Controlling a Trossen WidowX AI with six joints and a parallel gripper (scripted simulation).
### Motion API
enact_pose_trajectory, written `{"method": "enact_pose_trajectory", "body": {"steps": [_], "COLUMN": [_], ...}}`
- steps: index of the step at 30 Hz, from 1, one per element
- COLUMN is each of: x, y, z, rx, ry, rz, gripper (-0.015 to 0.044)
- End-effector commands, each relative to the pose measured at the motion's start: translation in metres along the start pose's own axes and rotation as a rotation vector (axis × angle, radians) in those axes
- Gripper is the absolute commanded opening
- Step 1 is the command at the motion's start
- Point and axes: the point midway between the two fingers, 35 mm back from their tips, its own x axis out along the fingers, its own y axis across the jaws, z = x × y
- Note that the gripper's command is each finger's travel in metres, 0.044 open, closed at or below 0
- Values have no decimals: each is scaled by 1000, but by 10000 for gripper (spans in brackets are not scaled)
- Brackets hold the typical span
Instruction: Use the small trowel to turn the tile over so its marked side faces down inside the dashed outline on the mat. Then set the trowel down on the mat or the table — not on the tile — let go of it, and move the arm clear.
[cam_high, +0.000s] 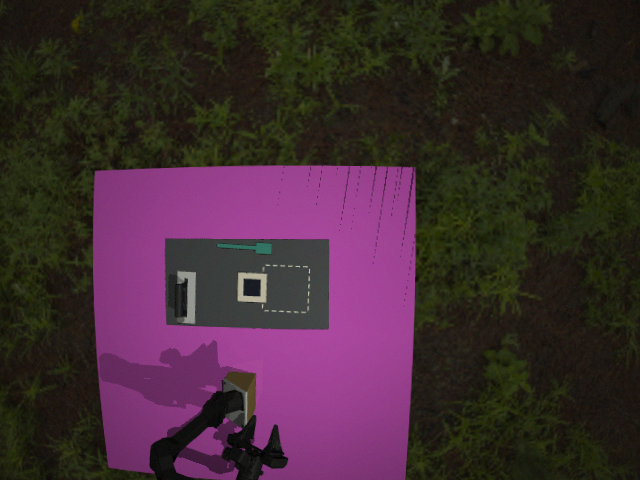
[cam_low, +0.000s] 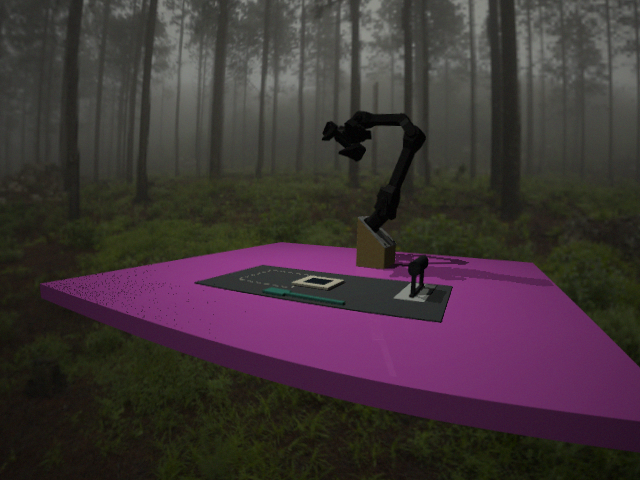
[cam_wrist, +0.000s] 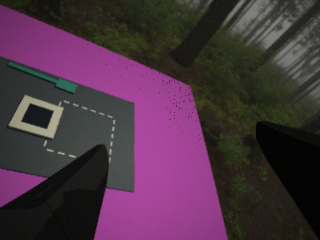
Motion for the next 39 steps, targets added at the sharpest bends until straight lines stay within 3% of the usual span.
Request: {"method": "enact_pose_trajectory", "body": {"steps": [1, 12, 21, 25, 39], "x": [0, 0, 0, 0, 0], "y": [0, 0, 0, 0, 0], "z": [0, 0, 0, 0, 0], "rx": [0, 0, 0, 0, 0], "ry": [0, 0, 0, 0, 0], "rz": [0, 0, 0, 0, 0], "gripper": [374, 100, 100, 0, 0]}}
